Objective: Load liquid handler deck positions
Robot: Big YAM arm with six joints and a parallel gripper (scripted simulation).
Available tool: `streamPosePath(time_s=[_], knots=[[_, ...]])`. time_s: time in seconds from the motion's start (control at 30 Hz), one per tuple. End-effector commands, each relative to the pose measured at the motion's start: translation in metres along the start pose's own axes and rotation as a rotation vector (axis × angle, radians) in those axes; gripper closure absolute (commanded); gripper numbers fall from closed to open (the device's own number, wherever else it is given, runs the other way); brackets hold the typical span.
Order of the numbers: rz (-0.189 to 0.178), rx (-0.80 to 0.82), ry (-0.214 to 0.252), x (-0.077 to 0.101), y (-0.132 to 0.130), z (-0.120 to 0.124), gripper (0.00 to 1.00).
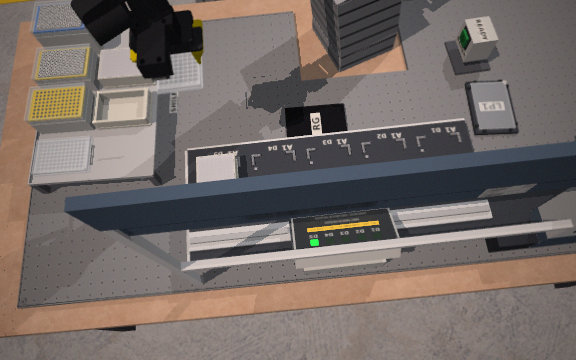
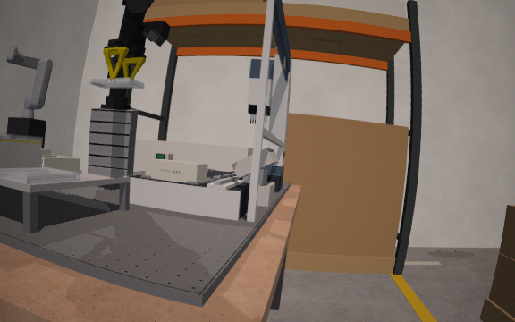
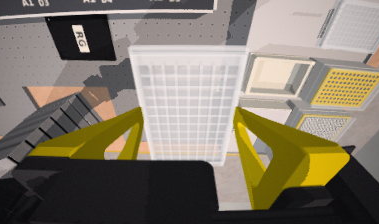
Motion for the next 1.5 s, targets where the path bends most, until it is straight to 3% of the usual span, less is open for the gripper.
streamPosePath(time_s=[0.0,0.03,0.1,0.53,0.57,0.6,0.67,1.1,1.13,1.17,1.23,1.47], knots=[[0.104,-0.007,-0.034,0.036,-0.023,-0.014,1.00],[0.064,-0.006,-0.020,0.020,-0.004,-0.010,1.00],[0.053,-0.005,-0.017,0.019,0.003,-0.010,1.00],[0.058,-0.006,-0.020,0.018,0.026,-0.018,1.00],[0.104,-0.007,-0.039,0.035,0.009,-0.025,1.00],[0.067,-0.006,-0.024,0.020,0.027,-0.020,1.00],[0.050,-0.005,-0.018,0.017,0.037,-0.019,1.00],[0.055,-0.006,-0.021,0.016,0.061,-0.027,1.00],[0.102,-0.008,-0.044,0.034,0.043,-0.036,1.00],[0.068,-0.006,-0.027,0.020,0.060,-0.030,1.00],[0.048,-0.005,-0.019,0.015,0.071,-0.029,1.00],[0.052,-0.006,-0.022,0.015,0.086,-0.034,1.00]])
Point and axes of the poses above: the point where the finger pads meet when closed, its own x axis back along the fingers, its own y axis across the jaws, z = x × y, the point moved 3 cm from there along x, back along the fingers, and after that the axes turned 15 degrees about x, right-handed, at the moved point
